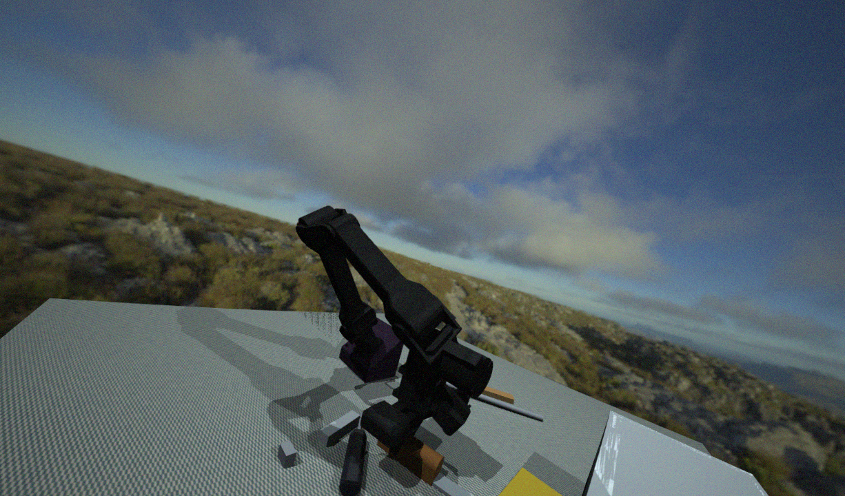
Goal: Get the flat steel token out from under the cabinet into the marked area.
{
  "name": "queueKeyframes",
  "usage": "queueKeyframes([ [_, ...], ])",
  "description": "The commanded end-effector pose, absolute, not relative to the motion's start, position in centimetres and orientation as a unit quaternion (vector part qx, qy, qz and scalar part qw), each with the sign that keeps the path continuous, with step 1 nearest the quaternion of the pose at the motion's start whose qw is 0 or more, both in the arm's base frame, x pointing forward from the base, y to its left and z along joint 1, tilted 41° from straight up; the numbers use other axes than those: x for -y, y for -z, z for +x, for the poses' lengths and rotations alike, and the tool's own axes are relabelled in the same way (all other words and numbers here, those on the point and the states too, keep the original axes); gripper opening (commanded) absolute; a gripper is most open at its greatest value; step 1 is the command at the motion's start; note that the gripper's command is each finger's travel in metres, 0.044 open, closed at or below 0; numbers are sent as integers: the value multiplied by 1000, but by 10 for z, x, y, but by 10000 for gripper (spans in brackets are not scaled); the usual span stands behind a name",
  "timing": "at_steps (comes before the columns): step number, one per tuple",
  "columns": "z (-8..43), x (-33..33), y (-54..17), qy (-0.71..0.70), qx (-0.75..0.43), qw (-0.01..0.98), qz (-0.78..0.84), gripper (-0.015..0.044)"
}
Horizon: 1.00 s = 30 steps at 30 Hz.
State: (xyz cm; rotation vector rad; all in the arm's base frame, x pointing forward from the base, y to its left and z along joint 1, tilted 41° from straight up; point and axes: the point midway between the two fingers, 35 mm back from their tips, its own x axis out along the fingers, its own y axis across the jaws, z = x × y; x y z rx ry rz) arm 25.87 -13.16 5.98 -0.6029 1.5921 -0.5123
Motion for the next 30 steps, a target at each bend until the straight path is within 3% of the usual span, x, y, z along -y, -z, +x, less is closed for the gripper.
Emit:
queueKeyframes([
  [1, 266, 132, -60, 227, -695, 630, -262, 0],
  [30, 300, 131, -57, 227, -694, 631, -262, 0],
])
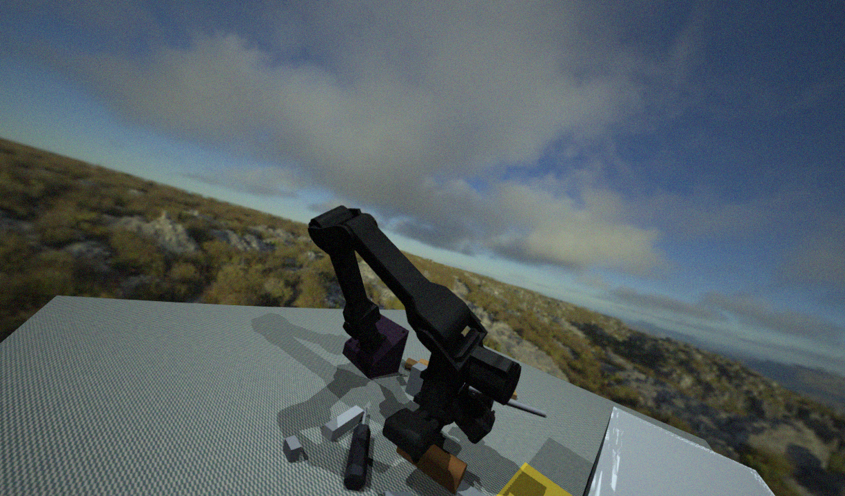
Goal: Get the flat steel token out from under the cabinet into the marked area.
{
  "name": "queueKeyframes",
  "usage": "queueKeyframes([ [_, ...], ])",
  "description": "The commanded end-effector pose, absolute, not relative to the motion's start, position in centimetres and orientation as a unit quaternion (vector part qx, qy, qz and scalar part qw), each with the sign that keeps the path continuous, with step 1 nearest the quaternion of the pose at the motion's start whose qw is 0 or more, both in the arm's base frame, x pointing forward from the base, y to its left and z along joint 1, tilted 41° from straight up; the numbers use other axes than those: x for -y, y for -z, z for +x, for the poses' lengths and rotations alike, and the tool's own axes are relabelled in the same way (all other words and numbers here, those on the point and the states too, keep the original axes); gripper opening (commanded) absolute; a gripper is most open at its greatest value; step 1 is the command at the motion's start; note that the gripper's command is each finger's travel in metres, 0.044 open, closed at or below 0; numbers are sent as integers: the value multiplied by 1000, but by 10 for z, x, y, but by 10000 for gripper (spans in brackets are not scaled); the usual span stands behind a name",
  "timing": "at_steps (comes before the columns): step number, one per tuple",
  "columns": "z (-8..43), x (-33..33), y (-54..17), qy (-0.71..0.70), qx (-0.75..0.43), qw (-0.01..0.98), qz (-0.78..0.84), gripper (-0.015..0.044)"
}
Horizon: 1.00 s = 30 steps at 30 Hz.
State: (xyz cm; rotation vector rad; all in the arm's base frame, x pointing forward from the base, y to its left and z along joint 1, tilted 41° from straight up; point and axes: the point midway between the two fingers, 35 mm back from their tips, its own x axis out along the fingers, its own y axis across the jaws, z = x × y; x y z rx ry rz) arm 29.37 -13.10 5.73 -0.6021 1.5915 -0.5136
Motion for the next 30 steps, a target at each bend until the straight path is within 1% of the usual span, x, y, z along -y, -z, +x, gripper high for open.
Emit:
queueKeyframes([
  [1, 301, 131, -57, 227, -694, 631, -262, 0],
  [30, 332, 131, -55, 227, -693, 632, -262, 0],
])
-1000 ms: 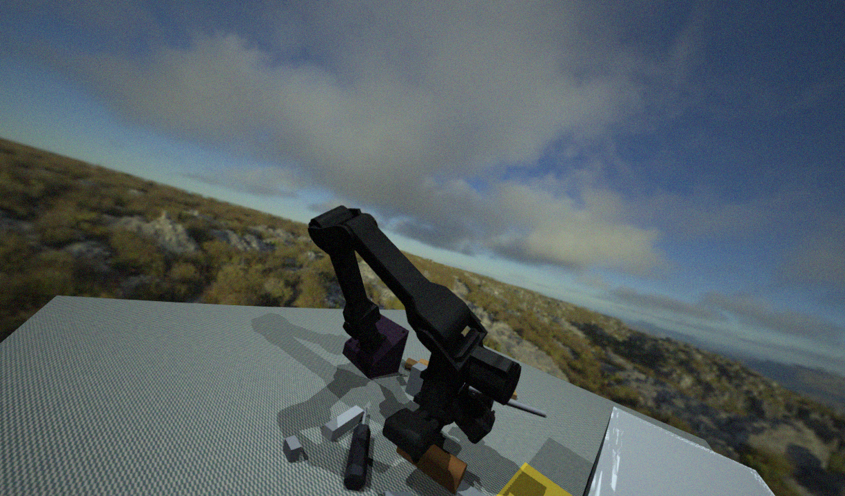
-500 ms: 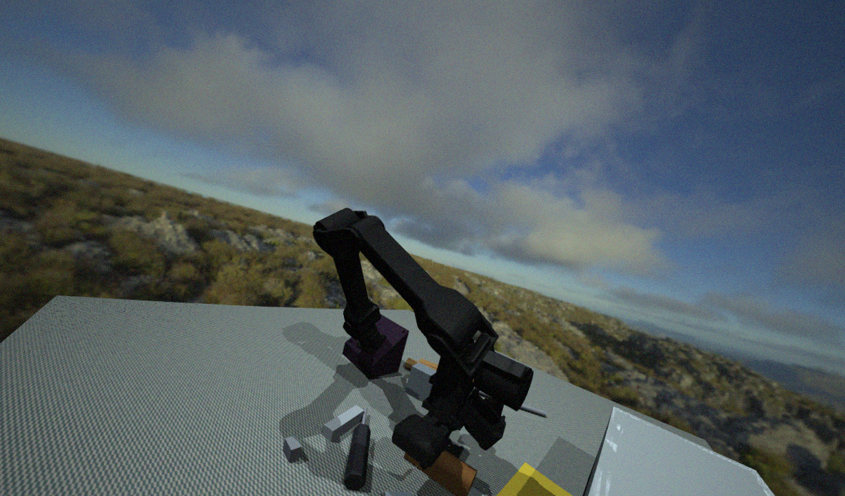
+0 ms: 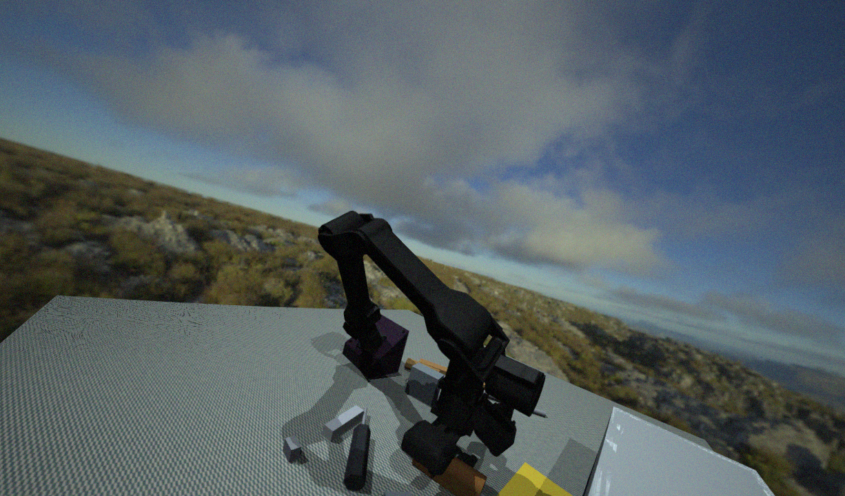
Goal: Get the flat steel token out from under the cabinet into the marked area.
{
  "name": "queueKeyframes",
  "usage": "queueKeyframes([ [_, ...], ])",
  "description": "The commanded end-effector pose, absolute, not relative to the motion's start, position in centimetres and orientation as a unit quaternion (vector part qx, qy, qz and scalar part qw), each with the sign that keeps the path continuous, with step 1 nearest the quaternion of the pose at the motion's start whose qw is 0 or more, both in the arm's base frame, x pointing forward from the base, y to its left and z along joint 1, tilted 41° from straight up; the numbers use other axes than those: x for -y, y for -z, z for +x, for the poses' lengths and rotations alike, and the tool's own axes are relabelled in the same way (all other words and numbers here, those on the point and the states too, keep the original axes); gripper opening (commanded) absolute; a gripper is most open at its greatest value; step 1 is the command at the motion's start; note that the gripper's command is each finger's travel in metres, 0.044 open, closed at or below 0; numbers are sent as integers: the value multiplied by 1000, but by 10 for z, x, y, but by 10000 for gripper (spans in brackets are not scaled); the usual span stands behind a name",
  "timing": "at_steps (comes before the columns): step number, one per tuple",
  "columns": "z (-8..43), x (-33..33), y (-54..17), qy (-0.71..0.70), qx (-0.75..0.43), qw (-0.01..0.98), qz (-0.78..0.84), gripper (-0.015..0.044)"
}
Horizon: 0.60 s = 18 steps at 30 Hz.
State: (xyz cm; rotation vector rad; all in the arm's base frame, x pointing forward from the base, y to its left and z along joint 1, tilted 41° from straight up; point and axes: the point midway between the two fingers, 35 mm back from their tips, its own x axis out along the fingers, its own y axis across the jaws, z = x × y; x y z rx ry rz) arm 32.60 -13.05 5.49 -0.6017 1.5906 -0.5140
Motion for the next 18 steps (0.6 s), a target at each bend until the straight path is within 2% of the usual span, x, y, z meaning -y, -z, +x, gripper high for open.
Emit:
queueKeyframes([
  [1, 333, 131, -55, 227, -693, 632, -262, 0],
  [18, 350, 131, -54, 228, -693, 632, -261, 0],
])
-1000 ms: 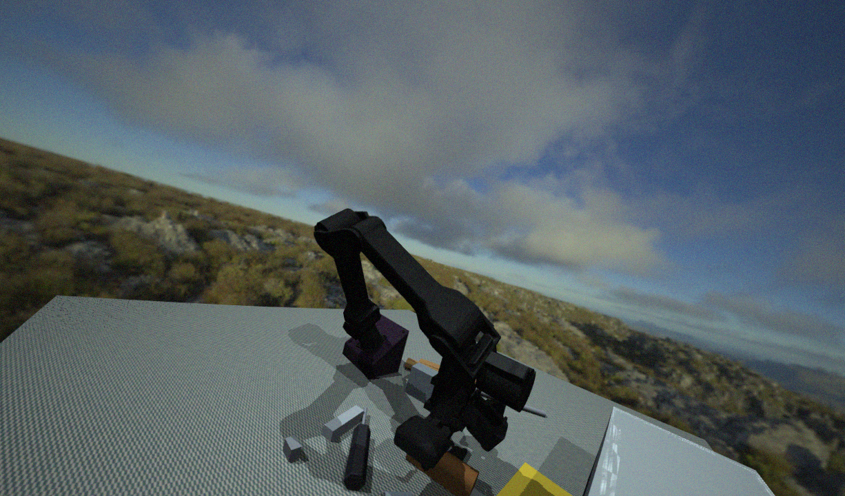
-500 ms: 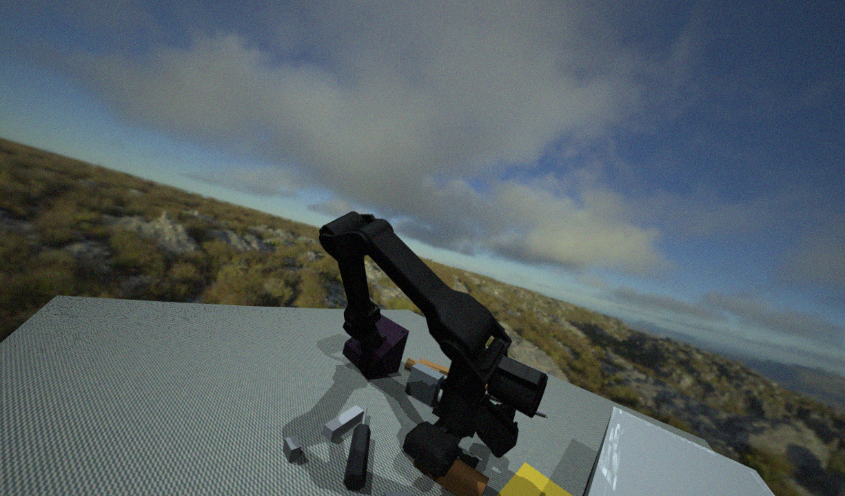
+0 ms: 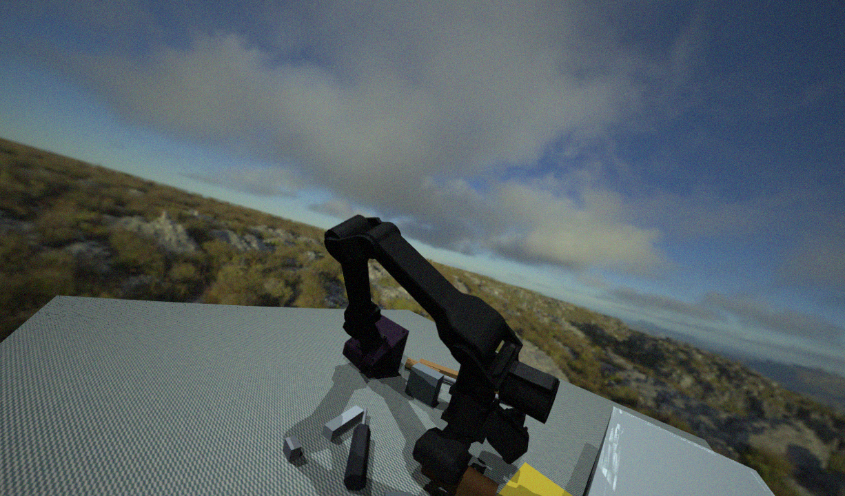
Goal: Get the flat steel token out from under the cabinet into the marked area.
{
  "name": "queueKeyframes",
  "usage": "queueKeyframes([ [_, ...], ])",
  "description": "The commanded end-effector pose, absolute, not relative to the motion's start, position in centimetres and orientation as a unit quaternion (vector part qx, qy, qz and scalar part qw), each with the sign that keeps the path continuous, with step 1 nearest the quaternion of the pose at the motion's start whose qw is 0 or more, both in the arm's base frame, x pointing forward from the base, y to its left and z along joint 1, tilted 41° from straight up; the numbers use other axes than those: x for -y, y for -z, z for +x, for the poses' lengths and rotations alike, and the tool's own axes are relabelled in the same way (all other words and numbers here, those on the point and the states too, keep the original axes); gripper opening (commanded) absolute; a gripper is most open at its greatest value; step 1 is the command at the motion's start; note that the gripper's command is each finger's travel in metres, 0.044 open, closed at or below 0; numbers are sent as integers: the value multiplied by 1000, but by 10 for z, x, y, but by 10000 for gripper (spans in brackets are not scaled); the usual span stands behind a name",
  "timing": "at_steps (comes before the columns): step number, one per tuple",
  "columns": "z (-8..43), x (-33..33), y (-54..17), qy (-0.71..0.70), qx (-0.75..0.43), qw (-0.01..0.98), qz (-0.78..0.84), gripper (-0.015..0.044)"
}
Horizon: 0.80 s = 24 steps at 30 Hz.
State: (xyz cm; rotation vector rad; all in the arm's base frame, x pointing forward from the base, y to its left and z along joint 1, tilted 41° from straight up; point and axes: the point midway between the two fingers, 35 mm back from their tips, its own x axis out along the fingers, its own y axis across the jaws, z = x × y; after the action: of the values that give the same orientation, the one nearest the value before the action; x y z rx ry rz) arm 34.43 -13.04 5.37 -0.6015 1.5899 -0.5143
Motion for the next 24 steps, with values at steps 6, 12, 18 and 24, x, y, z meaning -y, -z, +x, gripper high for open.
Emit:
queueKeyframes([
  [6, 356, 131, -54, 228, -693, 633, -261, 0],
  [12, 361, 131, -53, 228, -692, 633, -261, 0],
  [18, 367, 131, -53, 228, -692, 633, -261, 0],
  [24, 373, 131, -53, 228, -692, 633, -261, 0],
])
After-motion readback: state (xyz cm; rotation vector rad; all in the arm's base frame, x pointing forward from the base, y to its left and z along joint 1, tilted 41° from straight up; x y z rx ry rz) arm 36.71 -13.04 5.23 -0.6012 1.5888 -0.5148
